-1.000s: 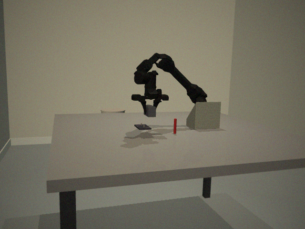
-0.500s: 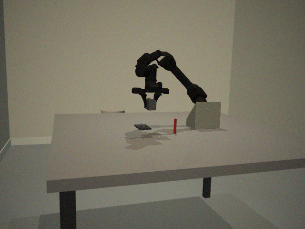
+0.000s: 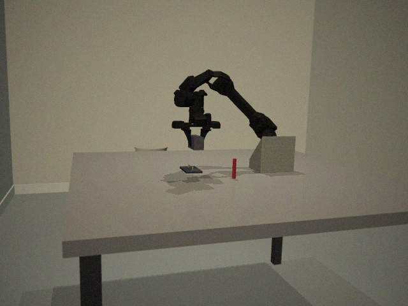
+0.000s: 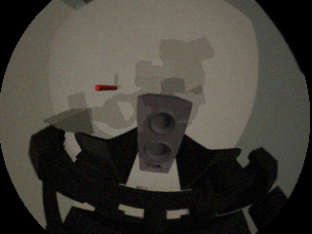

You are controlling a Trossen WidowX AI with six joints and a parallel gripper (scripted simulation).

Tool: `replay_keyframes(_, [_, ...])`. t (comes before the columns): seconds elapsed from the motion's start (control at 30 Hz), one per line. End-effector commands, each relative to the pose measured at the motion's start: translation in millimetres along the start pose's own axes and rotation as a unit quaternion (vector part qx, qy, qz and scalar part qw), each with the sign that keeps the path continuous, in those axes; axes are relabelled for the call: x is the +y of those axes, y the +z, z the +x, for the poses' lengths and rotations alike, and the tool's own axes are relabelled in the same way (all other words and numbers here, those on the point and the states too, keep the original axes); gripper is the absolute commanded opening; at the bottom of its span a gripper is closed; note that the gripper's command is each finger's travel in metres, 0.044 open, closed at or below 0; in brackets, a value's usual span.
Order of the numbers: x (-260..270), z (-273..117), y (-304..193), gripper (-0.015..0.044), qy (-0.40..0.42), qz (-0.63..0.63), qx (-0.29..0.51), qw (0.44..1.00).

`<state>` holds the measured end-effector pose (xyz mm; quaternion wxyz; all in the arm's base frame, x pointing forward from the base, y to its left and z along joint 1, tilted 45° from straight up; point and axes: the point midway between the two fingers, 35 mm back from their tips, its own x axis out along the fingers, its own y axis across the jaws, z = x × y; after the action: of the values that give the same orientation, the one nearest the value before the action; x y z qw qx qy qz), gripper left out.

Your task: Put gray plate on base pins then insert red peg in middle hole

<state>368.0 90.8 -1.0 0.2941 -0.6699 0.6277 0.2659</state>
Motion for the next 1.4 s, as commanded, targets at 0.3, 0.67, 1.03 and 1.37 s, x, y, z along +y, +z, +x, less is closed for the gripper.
replay_keyframes(0.3, [-2.5,19.7,-41.4,0.0,-0.001,-0.005,0.001,1.0])
replay_keyframes(0.67, [0.1,35.1,-74.2,0.0,-0.001,-0.009,0.003,1.0])
replay_keyframes(1.03, [7.0,50.4,-106.3,0.0,0.0,-0.011,0.009,1.0])
replay_keyframes(1.37, [13.1,59.3,-125.0,0.0,0.001,-0.013,0.014,1.0])
